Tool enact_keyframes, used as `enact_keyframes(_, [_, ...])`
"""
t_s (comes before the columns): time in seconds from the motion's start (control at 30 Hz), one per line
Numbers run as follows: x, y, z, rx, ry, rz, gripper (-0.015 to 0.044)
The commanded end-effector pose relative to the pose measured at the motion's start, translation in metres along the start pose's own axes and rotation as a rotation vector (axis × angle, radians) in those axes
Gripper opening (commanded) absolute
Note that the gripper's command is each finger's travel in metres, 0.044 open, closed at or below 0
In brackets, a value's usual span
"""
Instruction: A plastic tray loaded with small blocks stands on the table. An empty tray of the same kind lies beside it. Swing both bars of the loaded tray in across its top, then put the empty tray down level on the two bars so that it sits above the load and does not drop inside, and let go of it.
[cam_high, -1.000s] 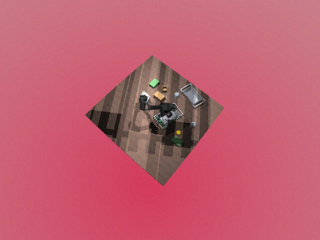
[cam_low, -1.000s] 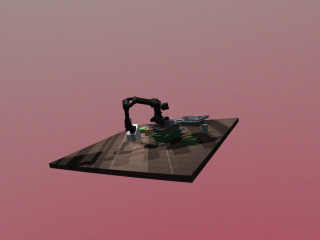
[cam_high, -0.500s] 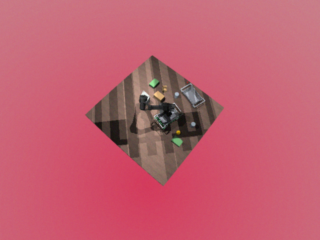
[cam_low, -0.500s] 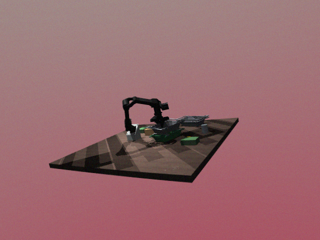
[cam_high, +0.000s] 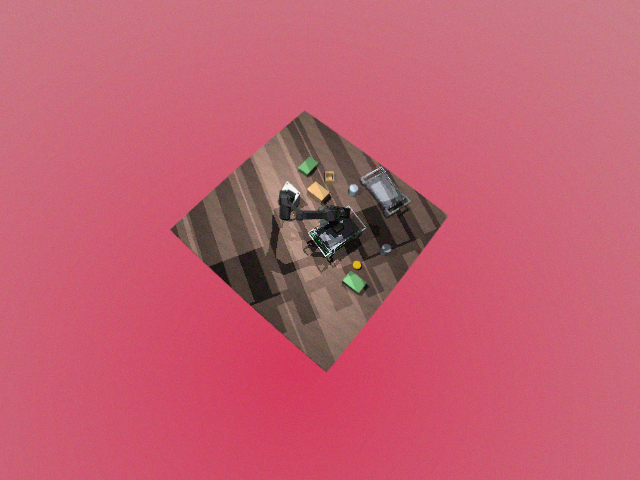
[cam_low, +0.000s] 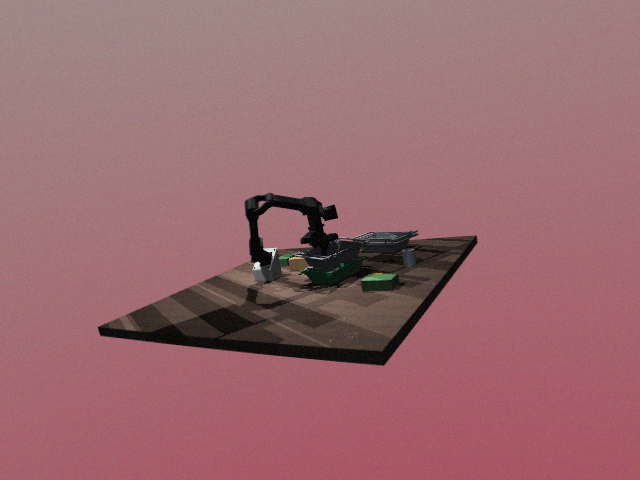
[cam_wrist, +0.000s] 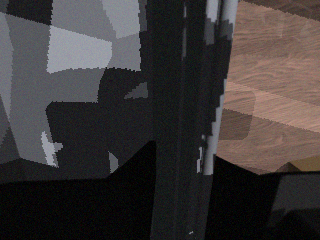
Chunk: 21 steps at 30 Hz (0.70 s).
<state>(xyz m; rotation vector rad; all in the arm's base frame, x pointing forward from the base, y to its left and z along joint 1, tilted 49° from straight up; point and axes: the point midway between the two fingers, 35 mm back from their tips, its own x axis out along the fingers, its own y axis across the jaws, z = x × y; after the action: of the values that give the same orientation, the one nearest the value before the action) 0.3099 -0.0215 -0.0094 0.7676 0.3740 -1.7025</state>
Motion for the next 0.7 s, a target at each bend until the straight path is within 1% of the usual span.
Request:
enact_keyframes(0.0, [0.0076, -0.0043, 0.0031, -0.005, -0.005, -0.035, 0.0])
enact_keyframes(0.47, [0.0076, -0.0043, 0.0031, -0.005, -0.005, -0.035, 0.0])
enact_keyframes(0.5, [0.0018, -0.001, 0.0007, -0.001, -0.001, -0.008, 0.0])
enact_keyframes(0.67, [0.0076, -0.0043, 0.0031, -0.005, -0.005, -0.035, 0.0])
